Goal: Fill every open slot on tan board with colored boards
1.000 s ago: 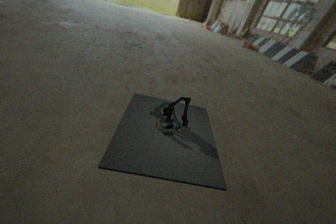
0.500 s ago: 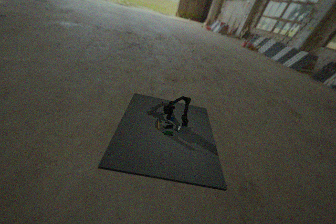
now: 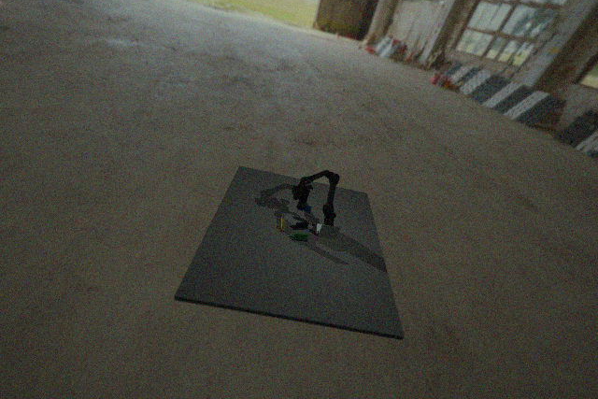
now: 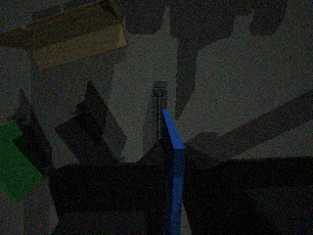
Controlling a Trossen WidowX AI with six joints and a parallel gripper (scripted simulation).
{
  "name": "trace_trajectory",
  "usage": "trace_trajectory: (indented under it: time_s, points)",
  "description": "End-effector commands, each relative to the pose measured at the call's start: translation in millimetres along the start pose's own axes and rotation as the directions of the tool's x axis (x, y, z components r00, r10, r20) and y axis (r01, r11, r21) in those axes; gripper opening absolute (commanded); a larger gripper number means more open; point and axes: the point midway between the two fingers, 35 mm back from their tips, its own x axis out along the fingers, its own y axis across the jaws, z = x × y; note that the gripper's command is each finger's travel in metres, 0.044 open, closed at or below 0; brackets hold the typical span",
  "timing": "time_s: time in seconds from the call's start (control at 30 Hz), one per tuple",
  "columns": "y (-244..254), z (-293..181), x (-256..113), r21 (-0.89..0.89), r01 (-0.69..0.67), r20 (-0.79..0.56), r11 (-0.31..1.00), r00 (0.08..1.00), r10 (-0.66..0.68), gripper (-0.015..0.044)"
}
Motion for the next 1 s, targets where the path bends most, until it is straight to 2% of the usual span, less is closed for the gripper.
trace_trajectory:
  time_s: [0.0, 0.97]
  points:
    - [0, 1, -8, 0.007, -0.005, 0.001, 1.000, 1.000, 0.005, 0.0000]
    - [31, 62, -19, -0.096, -0.006, 0.003, 0.995, 1.000, 0.007, 0.0000]
